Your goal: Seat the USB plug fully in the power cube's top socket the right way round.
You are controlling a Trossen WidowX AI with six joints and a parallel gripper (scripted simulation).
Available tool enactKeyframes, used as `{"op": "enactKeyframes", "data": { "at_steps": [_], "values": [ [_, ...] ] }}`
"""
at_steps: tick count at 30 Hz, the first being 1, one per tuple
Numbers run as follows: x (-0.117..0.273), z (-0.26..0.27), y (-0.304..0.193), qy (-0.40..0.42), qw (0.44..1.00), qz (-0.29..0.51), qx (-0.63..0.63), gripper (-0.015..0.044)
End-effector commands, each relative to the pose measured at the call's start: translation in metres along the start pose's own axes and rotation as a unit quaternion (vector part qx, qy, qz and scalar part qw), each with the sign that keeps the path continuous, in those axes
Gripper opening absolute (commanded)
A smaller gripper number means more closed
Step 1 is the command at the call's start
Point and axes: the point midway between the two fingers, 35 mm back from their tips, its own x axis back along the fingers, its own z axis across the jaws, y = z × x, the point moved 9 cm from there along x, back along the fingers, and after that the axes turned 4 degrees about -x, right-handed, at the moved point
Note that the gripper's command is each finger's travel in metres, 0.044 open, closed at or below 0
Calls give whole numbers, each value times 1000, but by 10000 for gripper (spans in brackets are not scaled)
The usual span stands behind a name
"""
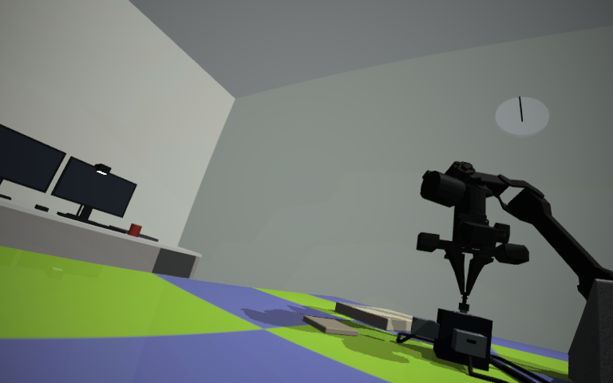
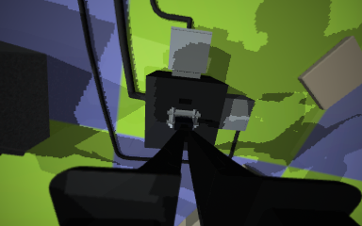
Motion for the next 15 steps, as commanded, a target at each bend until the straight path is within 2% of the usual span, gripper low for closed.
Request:
{"op": "enactKeyframes", "data": {
  "at_steps": [1,15],
  "values": [
    [-1,0,0,-2,1000,1,3,0],
    [-3,0,0,-2,1000,1,3,0]
  ]
}}
